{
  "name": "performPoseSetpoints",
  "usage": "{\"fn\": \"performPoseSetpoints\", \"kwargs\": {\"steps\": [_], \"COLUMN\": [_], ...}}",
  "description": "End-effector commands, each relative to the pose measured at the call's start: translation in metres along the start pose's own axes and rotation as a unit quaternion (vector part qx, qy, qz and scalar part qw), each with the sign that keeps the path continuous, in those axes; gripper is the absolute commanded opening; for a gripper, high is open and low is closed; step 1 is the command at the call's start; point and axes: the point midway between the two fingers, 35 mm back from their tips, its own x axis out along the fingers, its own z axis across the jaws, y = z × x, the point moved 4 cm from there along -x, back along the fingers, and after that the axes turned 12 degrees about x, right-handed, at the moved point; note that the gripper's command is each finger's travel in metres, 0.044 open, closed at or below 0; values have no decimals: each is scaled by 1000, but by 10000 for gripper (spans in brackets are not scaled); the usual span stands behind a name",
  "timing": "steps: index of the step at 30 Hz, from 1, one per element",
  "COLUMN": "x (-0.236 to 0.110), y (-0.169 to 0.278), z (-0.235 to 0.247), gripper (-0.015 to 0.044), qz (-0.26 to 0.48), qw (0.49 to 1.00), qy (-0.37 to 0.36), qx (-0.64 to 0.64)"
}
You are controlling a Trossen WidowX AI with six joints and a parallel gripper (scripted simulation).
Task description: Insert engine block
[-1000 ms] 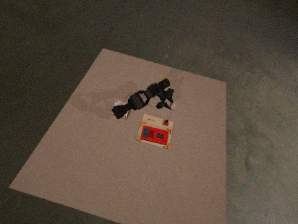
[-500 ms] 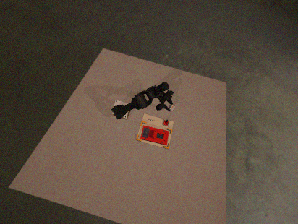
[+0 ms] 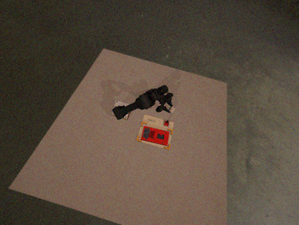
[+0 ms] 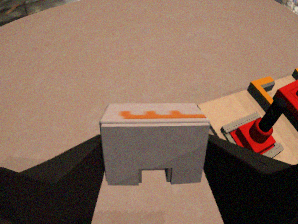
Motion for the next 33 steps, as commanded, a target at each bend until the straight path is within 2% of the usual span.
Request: {"fn": "performPoseSetpoints", "kwargs": {"steps": [1,23,33], "x": [3,23,21], "y": [8,39,31], "z": [-1,-9,-8], "gripper": [0,0,0], "qz": [1,1,1], "qw": [1000,1000,1000], "qy": [-1,-1,-1], "qx": [-6,-7,-6]}}
